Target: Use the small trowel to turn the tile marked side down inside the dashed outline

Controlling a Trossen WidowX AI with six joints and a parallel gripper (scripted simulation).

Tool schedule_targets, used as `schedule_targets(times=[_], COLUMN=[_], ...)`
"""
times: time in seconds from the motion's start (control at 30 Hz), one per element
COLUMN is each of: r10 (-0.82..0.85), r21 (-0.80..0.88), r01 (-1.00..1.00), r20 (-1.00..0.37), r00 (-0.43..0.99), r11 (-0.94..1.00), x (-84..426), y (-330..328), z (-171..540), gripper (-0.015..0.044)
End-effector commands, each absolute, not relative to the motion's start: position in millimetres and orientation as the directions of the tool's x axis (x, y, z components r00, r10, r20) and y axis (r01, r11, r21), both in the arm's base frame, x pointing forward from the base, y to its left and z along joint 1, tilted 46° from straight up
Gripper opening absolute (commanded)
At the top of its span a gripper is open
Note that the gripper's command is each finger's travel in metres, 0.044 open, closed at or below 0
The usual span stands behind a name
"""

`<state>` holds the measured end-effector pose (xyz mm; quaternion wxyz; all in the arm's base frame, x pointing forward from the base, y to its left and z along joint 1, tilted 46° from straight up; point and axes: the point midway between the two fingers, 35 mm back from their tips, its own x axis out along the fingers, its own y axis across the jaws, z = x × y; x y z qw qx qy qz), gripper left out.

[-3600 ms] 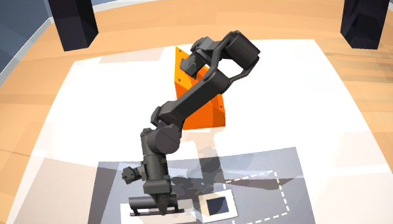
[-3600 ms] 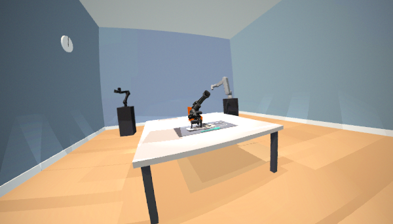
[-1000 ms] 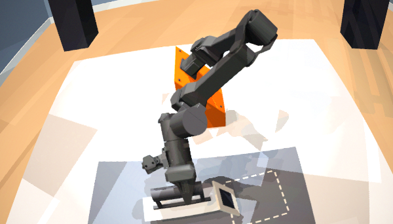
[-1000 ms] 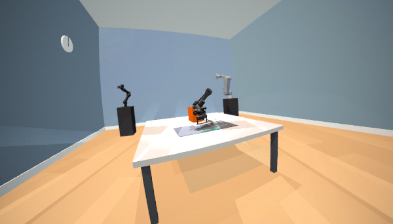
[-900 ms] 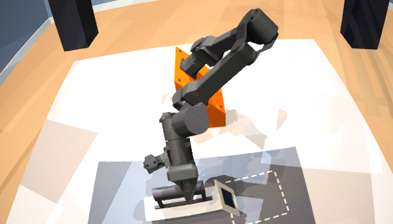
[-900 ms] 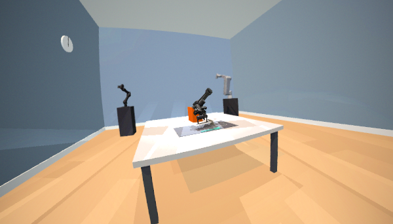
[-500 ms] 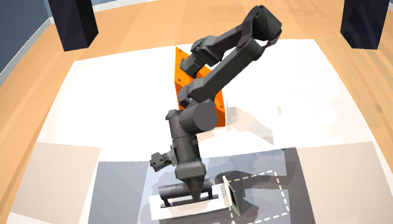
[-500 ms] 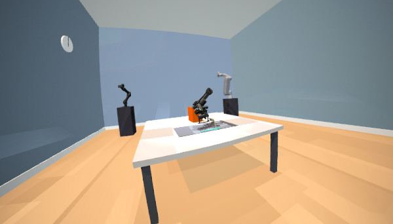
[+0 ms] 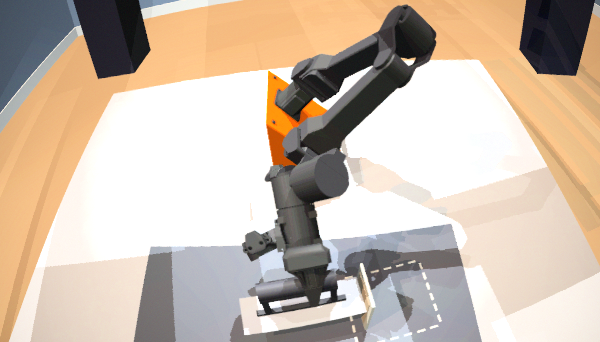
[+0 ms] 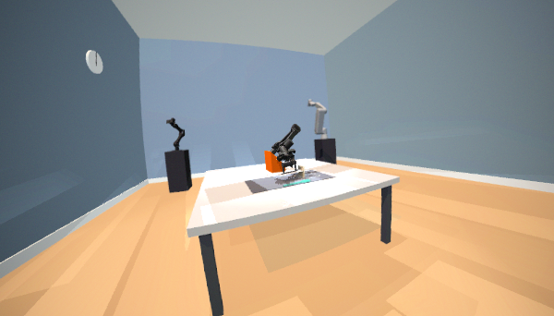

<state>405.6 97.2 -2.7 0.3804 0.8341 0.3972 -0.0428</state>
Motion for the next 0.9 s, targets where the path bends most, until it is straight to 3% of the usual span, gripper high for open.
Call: schedule_targets(times=[0.0,0.3,0.87], r10=[0.621,0.621,0.620], r21=[0.603,0.603,0.606], r01=[0.688,0.689,0.687], r20=[-0.372,-0.372,-0.373], r00=[0.690,0.690,0.690], r11=[-0.403,-0.403,-0.401], x=[405.9,405.2,420.4], y=[98.6,102.2,42.2], z=[2.0,4.1,-15.9], gripper=[0.0000,0.0000,0.0000])
